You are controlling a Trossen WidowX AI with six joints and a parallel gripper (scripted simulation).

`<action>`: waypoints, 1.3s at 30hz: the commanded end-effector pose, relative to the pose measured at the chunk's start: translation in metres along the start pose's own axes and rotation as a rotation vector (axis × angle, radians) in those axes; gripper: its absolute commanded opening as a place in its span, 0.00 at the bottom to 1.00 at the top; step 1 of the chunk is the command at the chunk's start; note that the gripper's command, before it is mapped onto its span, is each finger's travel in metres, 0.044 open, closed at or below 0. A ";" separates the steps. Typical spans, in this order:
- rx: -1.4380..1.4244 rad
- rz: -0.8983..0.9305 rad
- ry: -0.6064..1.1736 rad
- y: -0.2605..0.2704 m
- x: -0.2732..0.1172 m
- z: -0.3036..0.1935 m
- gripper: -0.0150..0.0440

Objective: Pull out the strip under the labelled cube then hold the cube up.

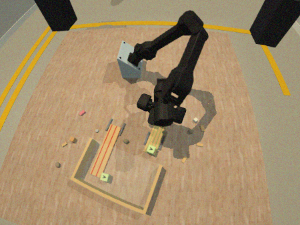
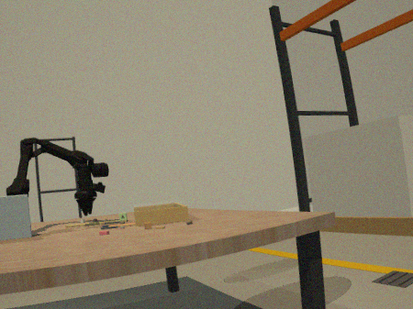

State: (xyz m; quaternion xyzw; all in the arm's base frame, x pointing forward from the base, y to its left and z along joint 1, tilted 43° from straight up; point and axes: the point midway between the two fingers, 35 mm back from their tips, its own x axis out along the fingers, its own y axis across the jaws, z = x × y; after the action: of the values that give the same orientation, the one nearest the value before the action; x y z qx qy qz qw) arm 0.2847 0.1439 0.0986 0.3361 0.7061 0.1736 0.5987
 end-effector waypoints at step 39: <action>-0.011 0.007 -0.012 0.012 -0.018 0.121 1.00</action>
State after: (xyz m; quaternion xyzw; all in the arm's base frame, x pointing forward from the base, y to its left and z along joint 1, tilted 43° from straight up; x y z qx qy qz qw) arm 0.3930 0.1236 0.0885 0.3356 0.7043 0.1747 0.6007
